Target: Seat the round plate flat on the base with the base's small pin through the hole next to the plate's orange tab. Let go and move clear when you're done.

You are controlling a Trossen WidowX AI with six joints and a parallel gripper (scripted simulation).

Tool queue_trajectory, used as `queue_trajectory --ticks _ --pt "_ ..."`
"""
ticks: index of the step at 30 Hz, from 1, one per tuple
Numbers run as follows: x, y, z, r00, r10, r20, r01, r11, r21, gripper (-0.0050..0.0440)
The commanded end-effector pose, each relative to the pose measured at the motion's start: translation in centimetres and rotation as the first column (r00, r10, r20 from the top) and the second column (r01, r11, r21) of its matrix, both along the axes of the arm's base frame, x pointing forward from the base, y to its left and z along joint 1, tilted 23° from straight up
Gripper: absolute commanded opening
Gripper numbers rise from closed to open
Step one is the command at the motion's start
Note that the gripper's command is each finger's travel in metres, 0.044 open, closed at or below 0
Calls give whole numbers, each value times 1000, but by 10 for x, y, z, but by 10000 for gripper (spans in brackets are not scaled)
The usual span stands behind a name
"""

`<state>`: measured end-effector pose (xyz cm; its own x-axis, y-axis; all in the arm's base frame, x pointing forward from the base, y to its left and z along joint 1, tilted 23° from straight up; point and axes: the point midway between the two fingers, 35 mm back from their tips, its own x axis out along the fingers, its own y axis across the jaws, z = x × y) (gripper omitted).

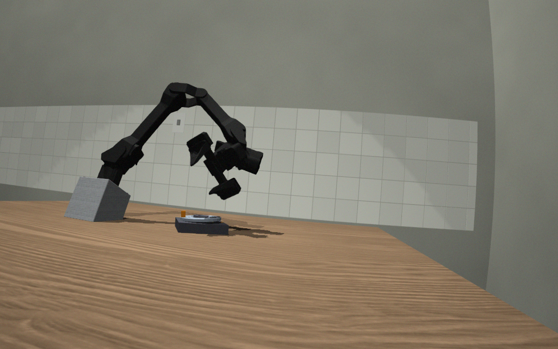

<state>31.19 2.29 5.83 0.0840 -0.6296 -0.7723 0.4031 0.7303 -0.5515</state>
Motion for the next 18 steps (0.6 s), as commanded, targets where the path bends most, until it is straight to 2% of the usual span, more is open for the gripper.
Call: queue_trajectory --ticks 1,17,18 --pt "2 1 5 1000 0 18 0 1000 7 400" --pt "2 1 5 1000 0 18 0 1000 7 400" --pt "1 -1 7 1000 2 9 -2 1000 26 376"
